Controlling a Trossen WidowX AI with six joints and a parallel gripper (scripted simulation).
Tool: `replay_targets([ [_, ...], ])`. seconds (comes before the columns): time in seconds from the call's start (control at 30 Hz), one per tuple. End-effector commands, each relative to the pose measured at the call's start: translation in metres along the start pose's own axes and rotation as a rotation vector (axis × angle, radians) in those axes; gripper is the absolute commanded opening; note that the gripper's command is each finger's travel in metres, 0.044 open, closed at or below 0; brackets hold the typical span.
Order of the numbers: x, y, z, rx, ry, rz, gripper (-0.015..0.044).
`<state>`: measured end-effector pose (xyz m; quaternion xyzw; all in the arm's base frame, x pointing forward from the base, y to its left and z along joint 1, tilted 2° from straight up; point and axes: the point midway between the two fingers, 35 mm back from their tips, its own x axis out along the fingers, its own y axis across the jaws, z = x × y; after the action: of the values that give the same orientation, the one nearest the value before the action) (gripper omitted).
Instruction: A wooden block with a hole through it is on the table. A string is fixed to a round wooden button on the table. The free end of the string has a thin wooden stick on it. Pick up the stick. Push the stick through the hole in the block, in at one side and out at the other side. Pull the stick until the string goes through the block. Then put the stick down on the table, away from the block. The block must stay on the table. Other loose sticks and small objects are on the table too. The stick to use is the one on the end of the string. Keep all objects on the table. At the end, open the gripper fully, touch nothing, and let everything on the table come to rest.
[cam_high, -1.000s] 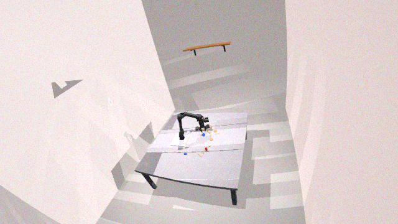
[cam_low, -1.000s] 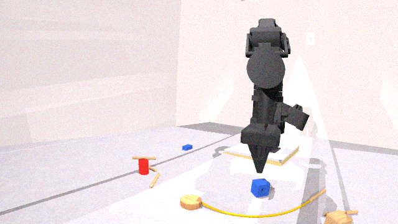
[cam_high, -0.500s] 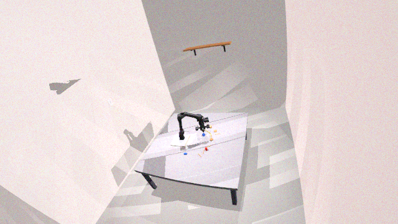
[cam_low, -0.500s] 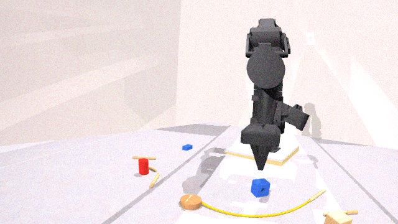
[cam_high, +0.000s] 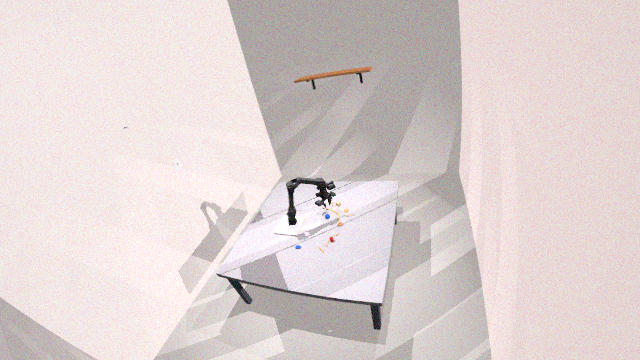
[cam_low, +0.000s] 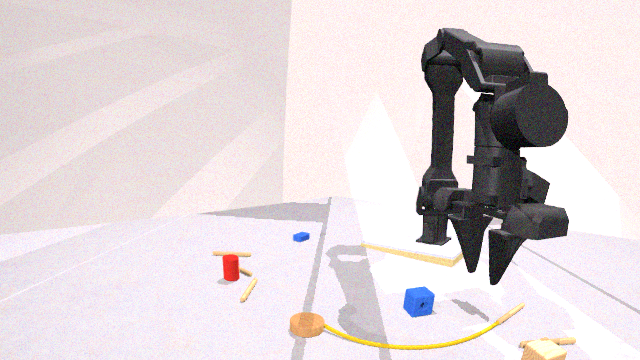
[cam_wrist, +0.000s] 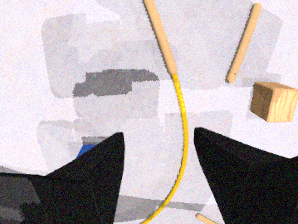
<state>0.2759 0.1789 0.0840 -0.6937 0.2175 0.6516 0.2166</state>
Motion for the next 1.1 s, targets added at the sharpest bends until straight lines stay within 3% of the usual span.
replay_targets([
  [0.0, 0.0023, -0.0169, 0.0355, -0.296, -0.014, 0.007, 0.0315],
  [0.17, 0.0023, -0.0169, 0.0355, -0.296, -0.014, 0.007, 0.0440],
  [0.3, 0.0023, -0.0169, 0.0355, -0.296, -0.014, 0.007, 0.0440],
  [0.7, 0.0023, -0.0169, 0.0355, -0.296, -0.014, 0.007, 0.0125],
  [1.07, 0.0026, -0.0170, 0.0355, -0.296, -0.014, 0.007, 0.0124],
])
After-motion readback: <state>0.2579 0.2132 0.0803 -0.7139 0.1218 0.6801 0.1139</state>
